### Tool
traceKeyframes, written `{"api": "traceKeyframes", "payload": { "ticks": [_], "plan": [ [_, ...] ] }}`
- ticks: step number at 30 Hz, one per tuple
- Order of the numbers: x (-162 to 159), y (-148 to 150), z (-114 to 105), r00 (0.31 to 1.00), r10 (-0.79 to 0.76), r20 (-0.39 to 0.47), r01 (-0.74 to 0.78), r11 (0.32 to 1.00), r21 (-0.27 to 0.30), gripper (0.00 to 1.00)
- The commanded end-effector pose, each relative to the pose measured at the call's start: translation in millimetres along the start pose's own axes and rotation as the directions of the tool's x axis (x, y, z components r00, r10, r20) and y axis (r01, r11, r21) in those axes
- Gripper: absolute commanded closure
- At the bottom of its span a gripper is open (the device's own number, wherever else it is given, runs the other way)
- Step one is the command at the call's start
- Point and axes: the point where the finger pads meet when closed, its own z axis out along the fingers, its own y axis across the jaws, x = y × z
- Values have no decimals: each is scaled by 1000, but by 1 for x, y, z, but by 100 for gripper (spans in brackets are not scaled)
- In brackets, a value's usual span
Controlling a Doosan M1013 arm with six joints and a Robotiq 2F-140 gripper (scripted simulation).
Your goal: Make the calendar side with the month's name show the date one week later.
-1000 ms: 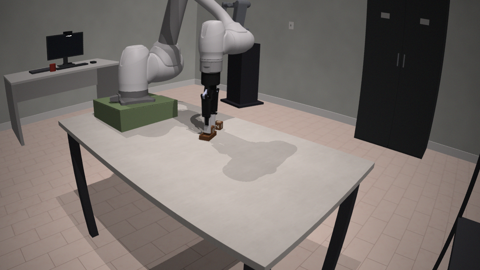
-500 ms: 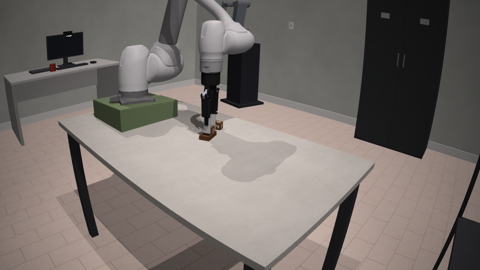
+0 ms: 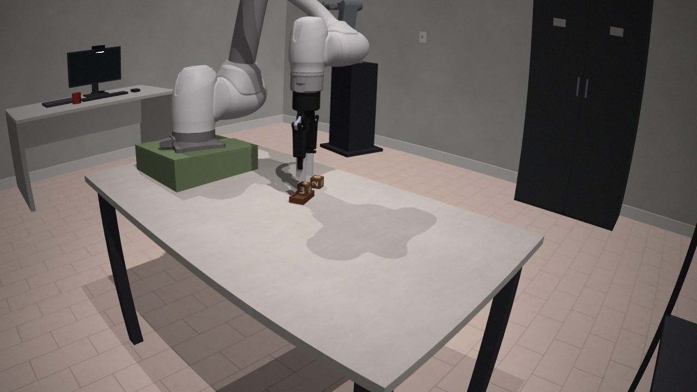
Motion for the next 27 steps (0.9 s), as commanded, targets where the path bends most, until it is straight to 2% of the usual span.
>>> {"api": "traceKeyframes", "payload": {
  "ticks": [1,8,15,16,27],
  "plan": [
    [0,0,-11,1000,0,0,0,1000,0,64],
    [0,0,-45,1000,0,0,0,1000,0,64],
    [0,0,-53,1000,0,0,0,1000,0,64],
    [0,0,-53,1000,0,0,0,1000,0,0],
    [0,0,-53,1000,0,0,0,1000,0,0]
  ]
}}
